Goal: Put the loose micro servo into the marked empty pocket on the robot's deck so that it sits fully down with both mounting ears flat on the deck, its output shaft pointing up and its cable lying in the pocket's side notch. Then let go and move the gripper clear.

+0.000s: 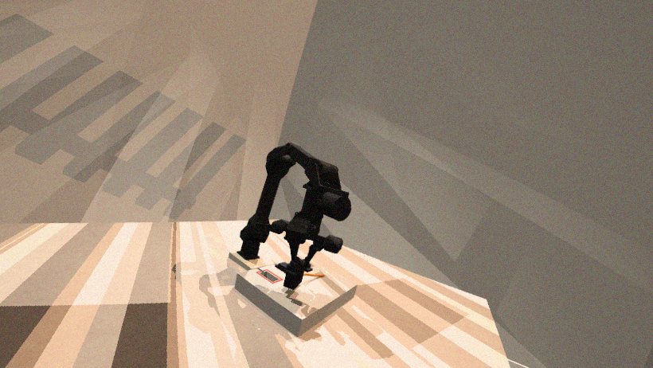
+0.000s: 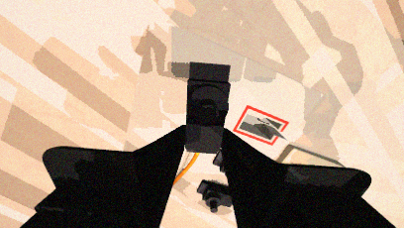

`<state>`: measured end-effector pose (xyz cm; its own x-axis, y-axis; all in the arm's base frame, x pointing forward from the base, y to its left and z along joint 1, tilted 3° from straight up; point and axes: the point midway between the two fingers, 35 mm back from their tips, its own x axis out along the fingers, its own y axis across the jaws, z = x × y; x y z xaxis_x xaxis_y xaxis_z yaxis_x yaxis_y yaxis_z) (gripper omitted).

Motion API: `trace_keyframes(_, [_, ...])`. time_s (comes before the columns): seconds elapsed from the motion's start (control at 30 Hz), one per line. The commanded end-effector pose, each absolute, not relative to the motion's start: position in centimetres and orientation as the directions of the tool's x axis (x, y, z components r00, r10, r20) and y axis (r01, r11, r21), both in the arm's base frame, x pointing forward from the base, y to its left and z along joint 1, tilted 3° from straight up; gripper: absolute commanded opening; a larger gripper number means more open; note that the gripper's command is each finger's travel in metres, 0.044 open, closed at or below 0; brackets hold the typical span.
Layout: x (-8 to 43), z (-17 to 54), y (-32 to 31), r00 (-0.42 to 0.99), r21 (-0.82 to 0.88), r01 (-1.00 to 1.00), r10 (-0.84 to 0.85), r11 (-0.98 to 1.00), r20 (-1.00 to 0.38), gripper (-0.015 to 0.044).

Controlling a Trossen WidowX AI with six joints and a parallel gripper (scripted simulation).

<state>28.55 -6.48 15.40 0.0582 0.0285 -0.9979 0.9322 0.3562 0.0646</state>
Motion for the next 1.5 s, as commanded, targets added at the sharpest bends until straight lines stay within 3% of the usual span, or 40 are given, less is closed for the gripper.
trace_keyframes(0.0, [28.7, 15.6, -6.5, 0.066, 0.072, 0.867, 0.029, 0.492, -0.997, 0.0])
trace_keyframes(0.57, [28.7, 15.6, -6.5, 0.066, 0.056, 0.452, 0.029, 0.89, -0.997, 0.0])
trace_keyframes(1.07, [28.7, 15.6, -6.5, 0.066, 0.026, -0.039, 0.029, 0.999, -0.997, 0.0])
trace_keyframes(1.47, [27.7, 15.5, -6.5, 0.065, 0.025, -0.062, 0.029, 0.998, -0.997, 0.0])
